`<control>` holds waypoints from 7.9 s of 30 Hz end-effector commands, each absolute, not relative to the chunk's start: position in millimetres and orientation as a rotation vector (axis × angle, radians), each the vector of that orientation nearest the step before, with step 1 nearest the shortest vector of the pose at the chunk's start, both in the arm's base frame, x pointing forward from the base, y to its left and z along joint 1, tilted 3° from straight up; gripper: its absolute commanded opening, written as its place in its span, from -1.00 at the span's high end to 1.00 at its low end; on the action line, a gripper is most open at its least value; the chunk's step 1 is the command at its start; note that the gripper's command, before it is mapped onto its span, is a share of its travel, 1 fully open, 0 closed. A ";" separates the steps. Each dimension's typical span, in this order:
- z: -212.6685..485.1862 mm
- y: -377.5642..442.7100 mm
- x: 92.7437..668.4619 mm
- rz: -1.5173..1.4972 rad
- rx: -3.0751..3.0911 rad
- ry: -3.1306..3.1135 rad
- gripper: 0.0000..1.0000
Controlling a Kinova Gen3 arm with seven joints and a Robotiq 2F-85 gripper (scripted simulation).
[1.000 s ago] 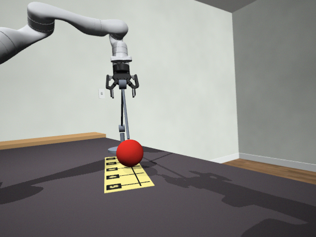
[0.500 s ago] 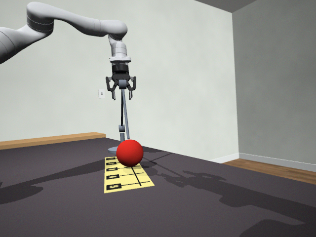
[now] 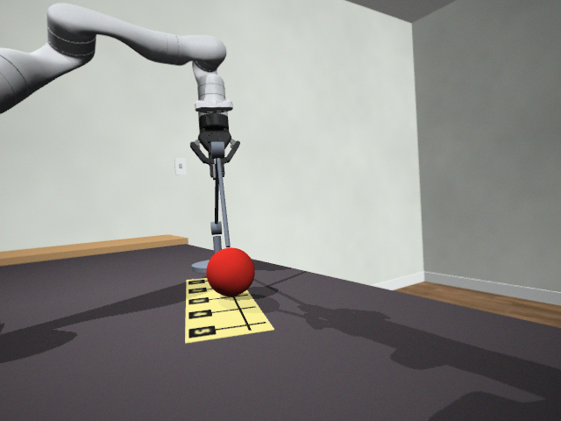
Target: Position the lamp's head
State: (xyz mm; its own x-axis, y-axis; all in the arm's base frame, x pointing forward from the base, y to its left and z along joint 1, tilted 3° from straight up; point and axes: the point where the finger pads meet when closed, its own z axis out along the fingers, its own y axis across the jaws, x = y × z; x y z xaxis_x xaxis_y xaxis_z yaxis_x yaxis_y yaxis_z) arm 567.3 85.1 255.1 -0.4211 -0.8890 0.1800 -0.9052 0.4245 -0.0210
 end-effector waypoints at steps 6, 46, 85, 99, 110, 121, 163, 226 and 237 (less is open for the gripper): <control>256.1 85.0 567.6 0.174 1.605 -2.531 1.00; 289.8 125.4 585.2 0.174 1.606 -2.530 1.00; 311.7 141.8 592.1 0.175 1.582 -2.529 -1.00; 359.6 144.4 592.4 0.176 1.582 -2.529 -1.00; 399.7 147.7 589.3 0.197 1.605 -2.552 -1.00; 412.2 148.7 588.2 0.226 1.634 -2.584 -1.00; 409.3 33.8 542.0 0.273 1.664 -2.622 -1.00; 412.8 -81.3 492.5 -0.109 1.842 -2.838 -1.00; 412.7 -76.2 493.7 -0.284 1.909 -2.913 -1.00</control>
State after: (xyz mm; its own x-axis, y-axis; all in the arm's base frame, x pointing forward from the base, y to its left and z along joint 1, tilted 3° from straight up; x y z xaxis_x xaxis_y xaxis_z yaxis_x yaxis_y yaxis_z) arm 495.1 -69.2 413.1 -0.3487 -0.8652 -0.3602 -0.9165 0.3953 -0.0622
